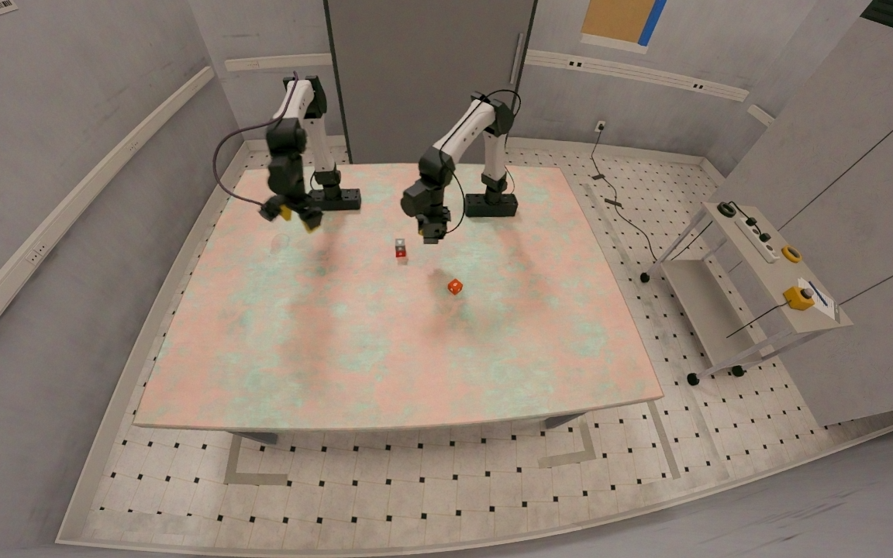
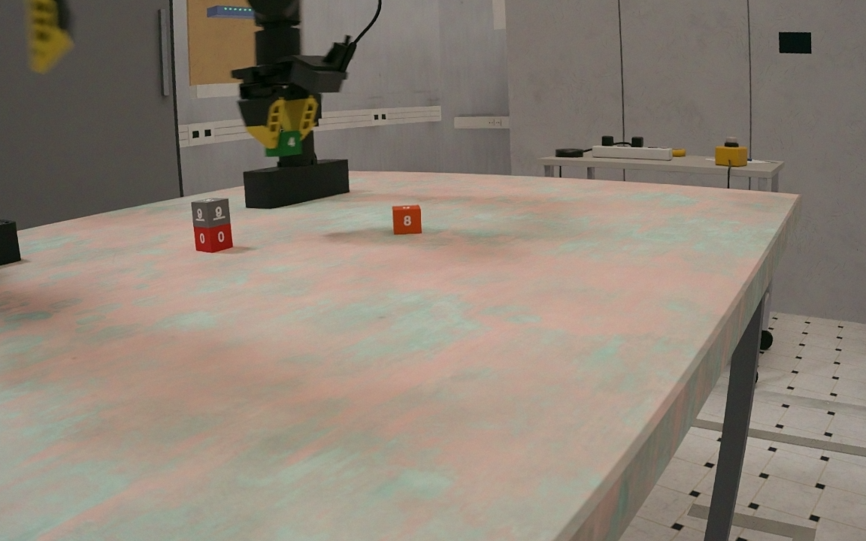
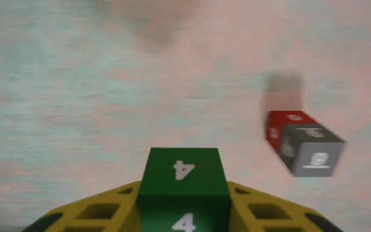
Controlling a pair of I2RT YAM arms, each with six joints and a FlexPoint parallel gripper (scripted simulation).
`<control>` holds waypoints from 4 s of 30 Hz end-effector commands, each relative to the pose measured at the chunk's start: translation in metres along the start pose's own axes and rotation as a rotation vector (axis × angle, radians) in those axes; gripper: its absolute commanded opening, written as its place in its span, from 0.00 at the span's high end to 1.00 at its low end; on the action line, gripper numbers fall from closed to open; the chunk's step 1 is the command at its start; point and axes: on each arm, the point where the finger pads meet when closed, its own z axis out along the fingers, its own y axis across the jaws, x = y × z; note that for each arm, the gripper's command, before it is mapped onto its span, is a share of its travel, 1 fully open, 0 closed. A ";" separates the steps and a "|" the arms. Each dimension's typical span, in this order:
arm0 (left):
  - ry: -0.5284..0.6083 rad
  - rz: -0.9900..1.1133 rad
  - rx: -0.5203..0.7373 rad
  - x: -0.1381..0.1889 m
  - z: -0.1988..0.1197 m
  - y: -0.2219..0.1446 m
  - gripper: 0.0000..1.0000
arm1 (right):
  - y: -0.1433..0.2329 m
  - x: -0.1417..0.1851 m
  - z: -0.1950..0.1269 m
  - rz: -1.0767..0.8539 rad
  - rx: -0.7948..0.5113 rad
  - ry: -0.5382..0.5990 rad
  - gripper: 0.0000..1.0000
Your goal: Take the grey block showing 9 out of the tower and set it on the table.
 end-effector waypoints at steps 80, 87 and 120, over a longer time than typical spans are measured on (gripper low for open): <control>-0.005 -0.012 -0.012 0.023 0.012 0.127 0.68 | 0.185 0.240 0.101 -0.623 -0.070 0.231 0.68; -0.005 -0.012 -0.012 0.023 0.012 0.127 0.68 | 0.163 0.233 0.099 -0.624 -0.044 0.243 0.68; -0.005 -0.012 -0.012 0.023 0.012 0.127 0.68 | 0.080 0.185 0.137 -0.637 -0.035 0.266 0.68</control>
